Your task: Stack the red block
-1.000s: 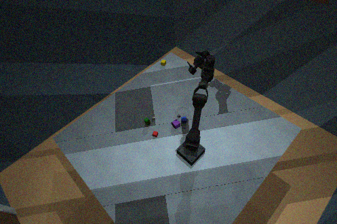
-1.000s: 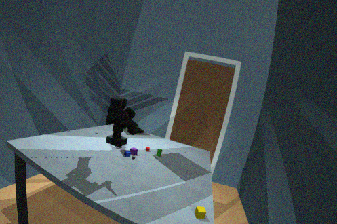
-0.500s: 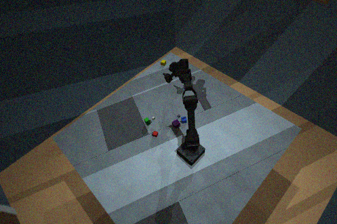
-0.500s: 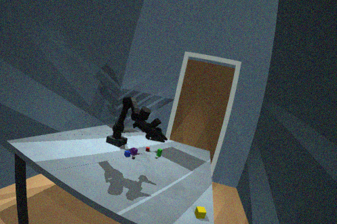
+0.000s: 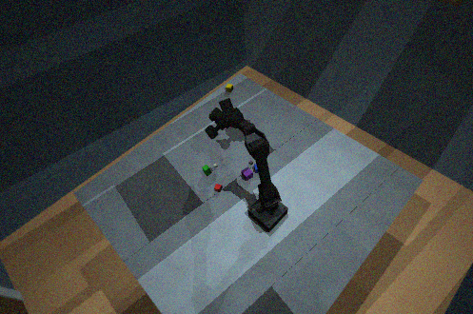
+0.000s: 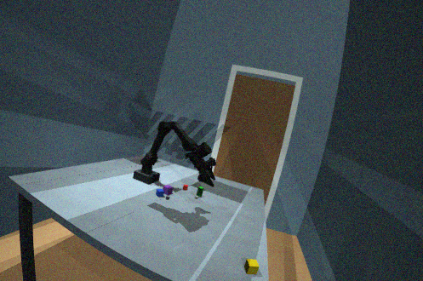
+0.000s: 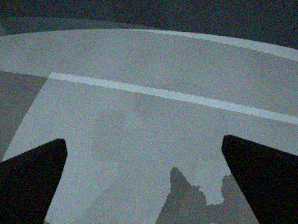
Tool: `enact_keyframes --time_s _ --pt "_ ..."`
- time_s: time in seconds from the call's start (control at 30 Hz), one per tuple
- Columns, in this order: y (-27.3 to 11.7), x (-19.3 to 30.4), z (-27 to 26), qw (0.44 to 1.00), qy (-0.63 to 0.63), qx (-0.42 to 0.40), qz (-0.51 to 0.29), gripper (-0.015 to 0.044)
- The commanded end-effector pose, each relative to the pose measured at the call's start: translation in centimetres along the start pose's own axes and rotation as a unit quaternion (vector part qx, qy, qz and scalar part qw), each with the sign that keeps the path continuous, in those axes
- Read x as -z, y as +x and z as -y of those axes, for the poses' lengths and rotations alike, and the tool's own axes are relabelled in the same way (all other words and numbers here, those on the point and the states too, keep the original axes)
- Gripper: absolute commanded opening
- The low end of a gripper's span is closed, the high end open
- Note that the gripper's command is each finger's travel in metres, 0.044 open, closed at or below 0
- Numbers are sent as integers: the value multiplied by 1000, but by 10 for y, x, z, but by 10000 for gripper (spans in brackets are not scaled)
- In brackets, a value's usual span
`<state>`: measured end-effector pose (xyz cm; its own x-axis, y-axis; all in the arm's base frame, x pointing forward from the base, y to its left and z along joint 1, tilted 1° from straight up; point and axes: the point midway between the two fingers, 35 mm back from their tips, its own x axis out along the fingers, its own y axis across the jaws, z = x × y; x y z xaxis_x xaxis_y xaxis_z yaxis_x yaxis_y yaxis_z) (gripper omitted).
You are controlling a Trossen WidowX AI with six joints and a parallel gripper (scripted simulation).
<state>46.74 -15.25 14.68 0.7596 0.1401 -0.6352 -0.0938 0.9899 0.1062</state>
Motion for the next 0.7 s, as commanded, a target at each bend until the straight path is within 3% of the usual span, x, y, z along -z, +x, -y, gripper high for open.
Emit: enact_keyframes --time_s 0.0,0.3,0.67 --pt "8 21 -45 998 6 -16 -63 440" --pt "5 75 -134 979 -15 -37 -202 440" --pt "-36 147 -209 928 -90 -25 -360 440"
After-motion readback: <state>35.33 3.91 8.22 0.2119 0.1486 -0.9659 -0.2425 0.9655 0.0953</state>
